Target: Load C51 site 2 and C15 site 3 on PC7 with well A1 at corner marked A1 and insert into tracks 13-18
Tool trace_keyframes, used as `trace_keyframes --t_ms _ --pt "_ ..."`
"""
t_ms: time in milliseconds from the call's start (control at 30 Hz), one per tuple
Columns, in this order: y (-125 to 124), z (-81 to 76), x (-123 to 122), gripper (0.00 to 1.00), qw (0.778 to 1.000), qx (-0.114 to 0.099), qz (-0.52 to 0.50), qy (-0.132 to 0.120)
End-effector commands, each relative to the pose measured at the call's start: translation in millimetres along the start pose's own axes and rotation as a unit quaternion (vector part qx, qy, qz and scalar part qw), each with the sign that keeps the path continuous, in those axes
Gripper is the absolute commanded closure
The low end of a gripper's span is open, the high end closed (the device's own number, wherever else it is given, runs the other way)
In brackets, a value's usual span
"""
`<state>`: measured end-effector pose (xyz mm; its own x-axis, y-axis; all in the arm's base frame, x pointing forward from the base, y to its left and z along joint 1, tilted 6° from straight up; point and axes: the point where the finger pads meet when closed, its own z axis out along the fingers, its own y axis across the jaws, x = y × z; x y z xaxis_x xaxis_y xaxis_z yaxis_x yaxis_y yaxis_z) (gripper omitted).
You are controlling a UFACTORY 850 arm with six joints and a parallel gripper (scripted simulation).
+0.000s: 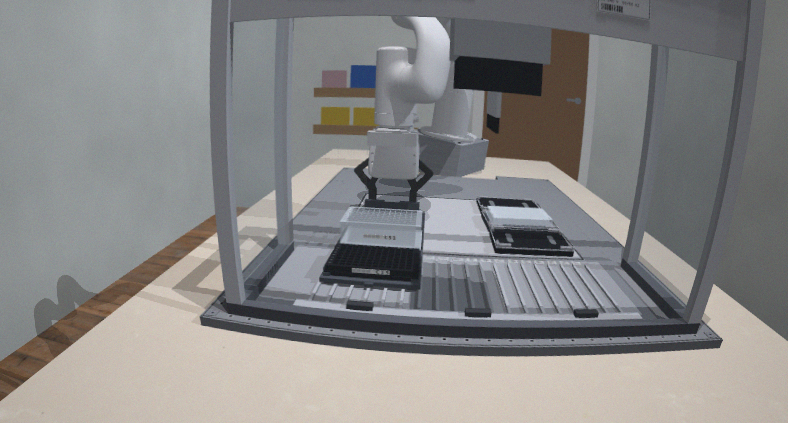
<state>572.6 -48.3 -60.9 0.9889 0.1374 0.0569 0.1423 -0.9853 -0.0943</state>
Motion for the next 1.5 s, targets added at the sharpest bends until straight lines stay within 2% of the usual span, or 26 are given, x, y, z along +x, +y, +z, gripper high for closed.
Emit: trace_keyframes --t_ms 0,1467 --pt "0.2 -0.7 3.9 0.18 1.000 0.000 0.000 0.001" --pt "0.2 -0.8 44.0 0.18 1.000 0.000 0.000 0.001"
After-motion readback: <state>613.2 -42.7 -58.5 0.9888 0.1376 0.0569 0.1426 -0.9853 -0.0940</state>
